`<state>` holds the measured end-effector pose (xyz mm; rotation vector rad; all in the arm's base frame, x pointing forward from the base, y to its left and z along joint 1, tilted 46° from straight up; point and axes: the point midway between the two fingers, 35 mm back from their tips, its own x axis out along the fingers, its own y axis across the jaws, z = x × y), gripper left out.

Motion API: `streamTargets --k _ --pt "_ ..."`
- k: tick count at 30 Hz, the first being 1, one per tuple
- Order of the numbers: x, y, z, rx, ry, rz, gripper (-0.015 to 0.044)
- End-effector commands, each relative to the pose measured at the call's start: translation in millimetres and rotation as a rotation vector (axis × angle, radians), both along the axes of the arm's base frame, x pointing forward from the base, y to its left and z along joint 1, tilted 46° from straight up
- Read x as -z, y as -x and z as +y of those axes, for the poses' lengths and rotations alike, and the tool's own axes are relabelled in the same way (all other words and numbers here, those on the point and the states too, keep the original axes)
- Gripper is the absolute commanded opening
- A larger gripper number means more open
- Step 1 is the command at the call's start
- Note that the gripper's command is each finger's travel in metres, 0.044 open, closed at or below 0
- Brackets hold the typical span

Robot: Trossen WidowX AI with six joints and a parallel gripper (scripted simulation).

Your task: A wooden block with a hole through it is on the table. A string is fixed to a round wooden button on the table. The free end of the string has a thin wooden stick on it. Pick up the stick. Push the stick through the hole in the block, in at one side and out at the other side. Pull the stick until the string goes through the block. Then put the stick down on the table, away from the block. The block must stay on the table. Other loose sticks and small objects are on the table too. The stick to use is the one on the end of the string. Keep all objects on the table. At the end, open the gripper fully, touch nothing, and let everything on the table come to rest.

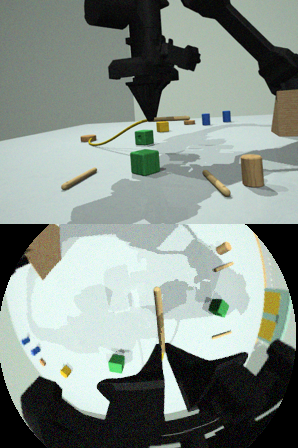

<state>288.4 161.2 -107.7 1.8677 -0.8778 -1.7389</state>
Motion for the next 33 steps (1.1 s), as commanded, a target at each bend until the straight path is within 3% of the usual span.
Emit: streamTargets --k 1,33 --pt "0.2 0.0 -0.2 0.000 0.000 0.000 0.0000" --pt "-19.3 -9.5 17.9 0.184 -0.044 0.184 0.0000"
